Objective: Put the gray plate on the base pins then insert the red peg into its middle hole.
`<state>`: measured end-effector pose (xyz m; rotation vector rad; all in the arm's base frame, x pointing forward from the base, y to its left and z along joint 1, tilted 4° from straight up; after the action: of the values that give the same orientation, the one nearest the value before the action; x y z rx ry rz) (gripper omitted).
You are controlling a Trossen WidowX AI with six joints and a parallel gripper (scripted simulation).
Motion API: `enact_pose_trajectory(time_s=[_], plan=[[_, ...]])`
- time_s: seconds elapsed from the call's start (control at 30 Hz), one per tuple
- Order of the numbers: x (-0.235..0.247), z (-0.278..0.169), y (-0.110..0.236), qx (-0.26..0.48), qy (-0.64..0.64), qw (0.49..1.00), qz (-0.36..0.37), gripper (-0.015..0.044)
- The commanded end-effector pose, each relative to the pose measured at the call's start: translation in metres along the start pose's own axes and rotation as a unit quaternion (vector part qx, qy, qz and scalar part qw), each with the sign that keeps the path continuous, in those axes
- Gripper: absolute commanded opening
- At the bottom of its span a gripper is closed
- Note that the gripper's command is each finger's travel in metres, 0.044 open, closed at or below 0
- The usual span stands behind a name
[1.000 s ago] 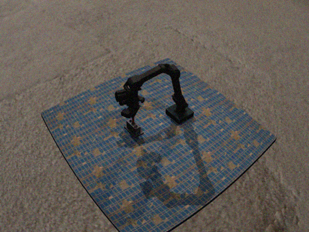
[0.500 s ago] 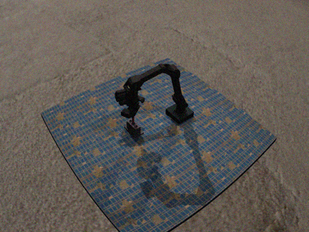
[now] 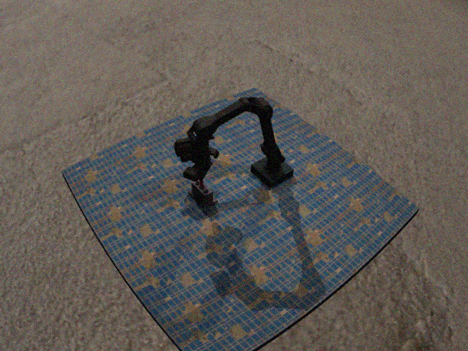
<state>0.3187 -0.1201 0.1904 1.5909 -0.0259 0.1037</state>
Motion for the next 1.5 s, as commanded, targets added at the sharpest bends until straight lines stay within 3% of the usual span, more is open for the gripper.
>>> enact_pose_trajectory(time_s=[0.0,1.47], plan=[[-0.0017,-0.0007,-0.0053,0.004,0.0,1.0,-0.002,0.0],[-0.0001,-0.0002,-0.0058,0.0,0.0,1.0,-0.001,0.0]])
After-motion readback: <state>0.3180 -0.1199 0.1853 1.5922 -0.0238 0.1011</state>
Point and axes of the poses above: the point midway between the two fingers, 35 mm back from their tips, its own y axis back along the fingers, its own x axis across the jaws, z = x × y, the point moved 7 cm from there along y, back along the fingers, and after that the axes turned 14 degrees about -y, right-handed, at the moved point
